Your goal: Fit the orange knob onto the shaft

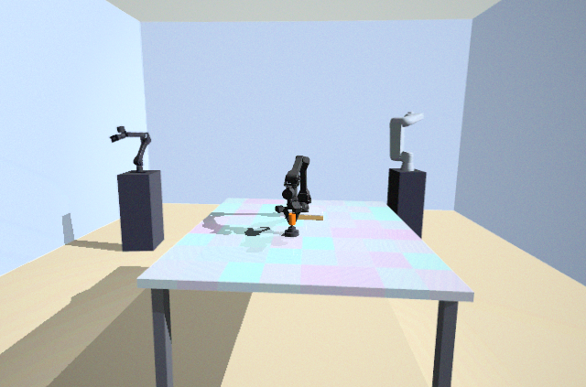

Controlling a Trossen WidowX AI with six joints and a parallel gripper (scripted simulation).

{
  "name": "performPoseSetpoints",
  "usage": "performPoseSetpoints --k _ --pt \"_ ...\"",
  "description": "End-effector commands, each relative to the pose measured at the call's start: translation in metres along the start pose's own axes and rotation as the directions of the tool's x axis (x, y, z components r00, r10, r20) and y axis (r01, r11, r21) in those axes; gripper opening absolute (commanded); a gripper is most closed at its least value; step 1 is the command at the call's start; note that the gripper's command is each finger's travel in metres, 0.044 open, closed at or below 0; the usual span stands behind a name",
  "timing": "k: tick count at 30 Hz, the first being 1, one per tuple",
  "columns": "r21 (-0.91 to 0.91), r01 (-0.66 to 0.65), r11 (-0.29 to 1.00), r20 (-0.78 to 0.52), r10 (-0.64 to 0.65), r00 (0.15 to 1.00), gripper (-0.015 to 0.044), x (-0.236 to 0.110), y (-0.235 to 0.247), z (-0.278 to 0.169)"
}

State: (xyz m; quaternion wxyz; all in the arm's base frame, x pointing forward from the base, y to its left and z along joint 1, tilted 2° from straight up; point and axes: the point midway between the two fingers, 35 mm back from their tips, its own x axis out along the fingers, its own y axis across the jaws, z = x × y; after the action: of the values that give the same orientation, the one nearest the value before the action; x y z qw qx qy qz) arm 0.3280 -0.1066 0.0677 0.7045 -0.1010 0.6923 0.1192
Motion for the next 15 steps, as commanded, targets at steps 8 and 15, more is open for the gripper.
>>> performPoseSetpoints --k 8,15 --pt "-0.004 0.005 1.0 0.0 -0.005 1.0 0.0 -0.0045 -0.0029 0.0028" --pt "-0.202 0.005 0.979 0.0 -0.005 1.0 0.0 -0.0057 -0.0036 0.0042"
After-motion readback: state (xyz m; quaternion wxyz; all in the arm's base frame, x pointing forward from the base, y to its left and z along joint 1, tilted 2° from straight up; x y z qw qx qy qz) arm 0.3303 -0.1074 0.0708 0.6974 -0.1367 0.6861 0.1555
